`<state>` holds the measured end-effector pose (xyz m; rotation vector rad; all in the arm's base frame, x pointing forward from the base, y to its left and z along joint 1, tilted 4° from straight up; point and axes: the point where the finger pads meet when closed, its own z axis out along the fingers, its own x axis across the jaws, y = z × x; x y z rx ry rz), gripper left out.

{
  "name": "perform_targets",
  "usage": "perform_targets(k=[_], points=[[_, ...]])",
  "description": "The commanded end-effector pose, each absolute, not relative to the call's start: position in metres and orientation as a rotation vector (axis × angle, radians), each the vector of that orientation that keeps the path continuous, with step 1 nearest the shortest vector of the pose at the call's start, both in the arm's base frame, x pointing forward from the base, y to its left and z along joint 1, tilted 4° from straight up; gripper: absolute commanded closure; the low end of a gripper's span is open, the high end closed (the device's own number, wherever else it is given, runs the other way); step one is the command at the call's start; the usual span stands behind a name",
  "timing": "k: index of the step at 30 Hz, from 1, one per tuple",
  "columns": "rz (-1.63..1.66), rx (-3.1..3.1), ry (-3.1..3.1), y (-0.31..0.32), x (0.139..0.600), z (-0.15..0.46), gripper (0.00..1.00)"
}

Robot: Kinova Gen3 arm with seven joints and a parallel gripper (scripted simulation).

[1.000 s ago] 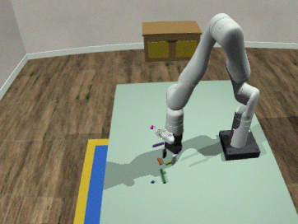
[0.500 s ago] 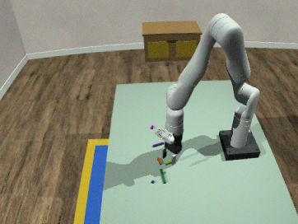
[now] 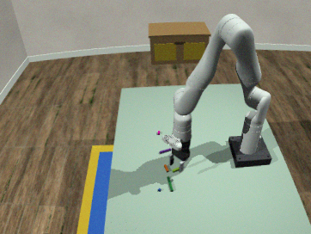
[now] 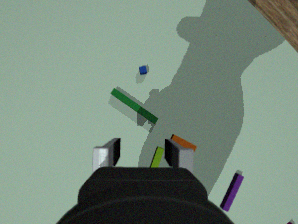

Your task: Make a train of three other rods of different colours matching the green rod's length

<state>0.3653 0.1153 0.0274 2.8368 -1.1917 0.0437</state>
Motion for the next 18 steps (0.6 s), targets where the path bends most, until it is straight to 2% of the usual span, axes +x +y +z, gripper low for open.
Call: perform_targets(k=[1, 18], points=[[0.038, 2.842, -1.168, 0.115, 0.365, 0.027, 0.0], [0.027, 2.872, -1.092, 0.099, 0.372, 0.028, 0.0]])
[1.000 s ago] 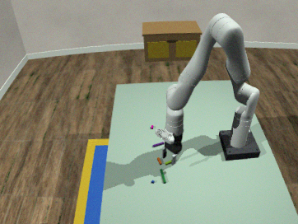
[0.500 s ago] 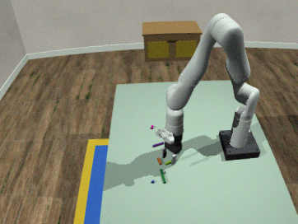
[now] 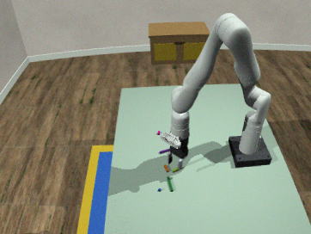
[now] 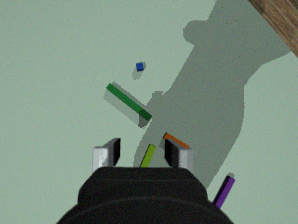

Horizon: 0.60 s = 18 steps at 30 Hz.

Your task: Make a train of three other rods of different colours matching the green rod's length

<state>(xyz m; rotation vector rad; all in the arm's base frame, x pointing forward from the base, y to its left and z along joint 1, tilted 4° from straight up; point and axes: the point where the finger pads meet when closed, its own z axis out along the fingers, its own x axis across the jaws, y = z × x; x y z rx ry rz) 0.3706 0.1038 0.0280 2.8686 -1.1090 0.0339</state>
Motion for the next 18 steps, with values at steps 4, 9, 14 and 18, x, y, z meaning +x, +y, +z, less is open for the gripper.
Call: perform_targets(k=[4, 9, 14, 18], points=[[0.018, 2.897, -1.023, 0.083, 0.378, 0.029, 0.0], [0.006, 2.937, -0.904, 0.055, 0.387, 0.03, 0.0], [-0.005, 2.98, -0.758, 0.018, 0.394, 0.033, 0.0], [0.0, 2.997, -0.694, 0.001, 0.398, 0.034, 0.0]])
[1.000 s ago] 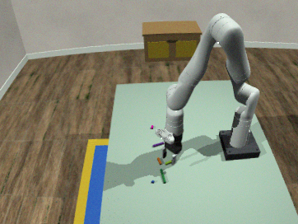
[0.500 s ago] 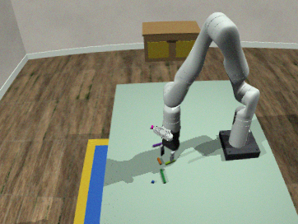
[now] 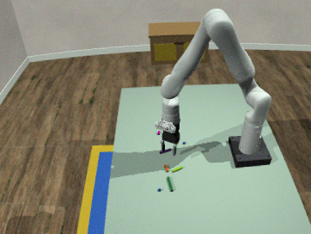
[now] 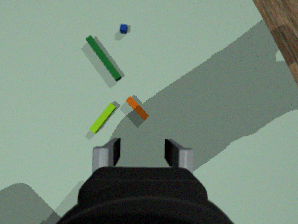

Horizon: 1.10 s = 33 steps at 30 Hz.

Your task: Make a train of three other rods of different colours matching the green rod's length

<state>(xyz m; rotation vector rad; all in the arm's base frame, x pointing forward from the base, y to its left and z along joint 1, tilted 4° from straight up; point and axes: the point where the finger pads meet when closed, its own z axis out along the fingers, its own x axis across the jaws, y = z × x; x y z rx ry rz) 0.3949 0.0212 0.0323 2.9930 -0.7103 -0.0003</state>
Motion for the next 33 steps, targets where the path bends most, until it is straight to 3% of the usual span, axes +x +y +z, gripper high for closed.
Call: perform_targets(k=[1, 14, 33], points=[[-0.01, 3.004, -0.662, -0.008, 0.397, 0.034, 0.0], [-0.021, 3.063, -0.259, -0.123, 0.39, 0.043, 0.0], [-0.025, 3.065, -0.007, -0.201, 0.368, 0.05, 0.0]])
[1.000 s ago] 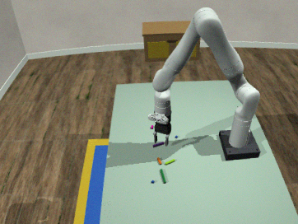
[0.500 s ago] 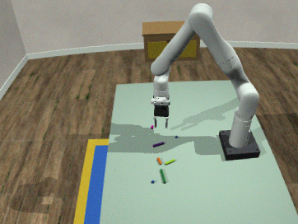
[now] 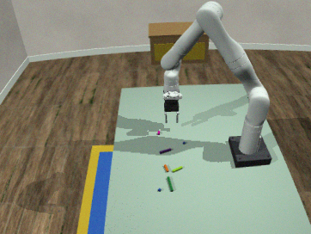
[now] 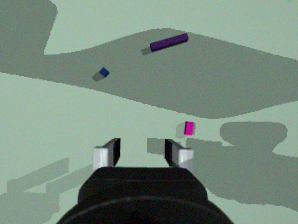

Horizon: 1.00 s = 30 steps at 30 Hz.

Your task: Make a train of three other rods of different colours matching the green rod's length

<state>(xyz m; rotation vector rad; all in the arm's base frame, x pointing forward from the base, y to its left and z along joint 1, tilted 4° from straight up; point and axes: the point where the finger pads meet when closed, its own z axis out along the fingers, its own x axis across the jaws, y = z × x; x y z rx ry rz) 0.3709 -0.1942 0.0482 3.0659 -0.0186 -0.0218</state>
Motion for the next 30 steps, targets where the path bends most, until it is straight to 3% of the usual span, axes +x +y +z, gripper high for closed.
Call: perform_targets(k=[1, 30], points=[[-0.023, 3.064, -0.002, -0.2027, 0.3678, 0.05, 0.0], [-0.024, 3.063, 0.011, -0.2065, 0.3661, 0.0504, 0.0]])
